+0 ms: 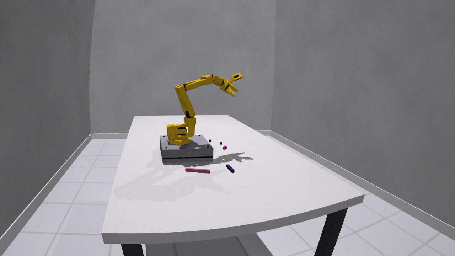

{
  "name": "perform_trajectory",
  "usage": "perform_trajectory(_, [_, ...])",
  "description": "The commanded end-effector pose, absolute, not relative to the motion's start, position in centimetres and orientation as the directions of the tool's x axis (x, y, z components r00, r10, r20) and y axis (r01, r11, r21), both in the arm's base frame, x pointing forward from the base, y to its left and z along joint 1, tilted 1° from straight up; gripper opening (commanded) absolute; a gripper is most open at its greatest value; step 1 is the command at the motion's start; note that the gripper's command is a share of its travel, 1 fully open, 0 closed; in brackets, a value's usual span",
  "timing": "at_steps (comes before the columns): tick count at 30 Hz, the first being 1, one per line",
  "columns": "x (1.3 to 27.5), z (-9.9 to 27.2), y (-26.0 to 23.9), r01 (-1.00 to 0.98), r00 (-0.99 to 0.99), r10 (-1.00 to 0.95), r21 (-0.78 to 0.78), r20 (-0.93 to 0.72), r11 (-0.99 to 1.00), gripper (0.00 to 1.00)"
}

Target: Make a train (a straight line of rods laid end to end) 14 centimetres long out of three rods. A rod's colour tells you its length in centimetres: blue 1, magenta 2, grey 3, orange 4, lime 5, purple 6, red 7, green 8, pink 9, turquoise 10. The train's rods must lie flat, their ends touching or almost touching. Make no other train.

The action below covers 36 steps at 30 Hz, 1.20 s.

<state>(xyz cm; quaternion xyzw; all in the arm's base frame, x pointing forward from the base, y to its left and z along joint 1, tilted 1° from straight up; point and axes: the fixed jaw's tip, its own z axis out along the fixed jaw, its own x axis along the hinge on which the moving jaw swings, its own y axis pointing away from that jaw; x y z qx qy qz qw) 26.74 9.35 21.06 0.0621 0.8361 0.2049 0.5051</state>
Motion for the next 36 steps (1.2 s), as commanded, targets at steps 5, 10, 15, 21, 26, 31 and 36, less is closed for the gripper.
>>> perform_trajectory(5, [26.2, 20.1, 9.2, -0.112, -0.516, 0.25, 0.354, -0.819, 0.929, 1.0])
perform_trajectory(10, [25.8, 19.2, 9.1, -0.122, -0.546, 0.195, 0.307, -0.815, 0.944, 1.0])
perform_trajectory(15, [25.4, 18.5, 9.0, -0.133, -0.57, 0.15, 0.271, -0.808, 0.953, 1.0])
perform_trajectory(21, [25.3, 18.1, 8.9, -0.145, -0.583, 0.115, 0.242, -0.804, 0.959, 1.0])
perform_trajectory(26, [24.8, 17.3, 8.8, -0.164, -0.607, 0.06, 0.199, -0.793, 0.966, 1.0])
perform_trajectory(31, [24.4, 16.6, 8.6, -0.186, -0.628, 0.006, 0.157, -0.778, 0.97, 1.0])
perform_trajectory(36, [24.4, 16.5, 8.7, -0.193, -0.629, -0.007, 0.147, -0.777, 0.97, 1.0])
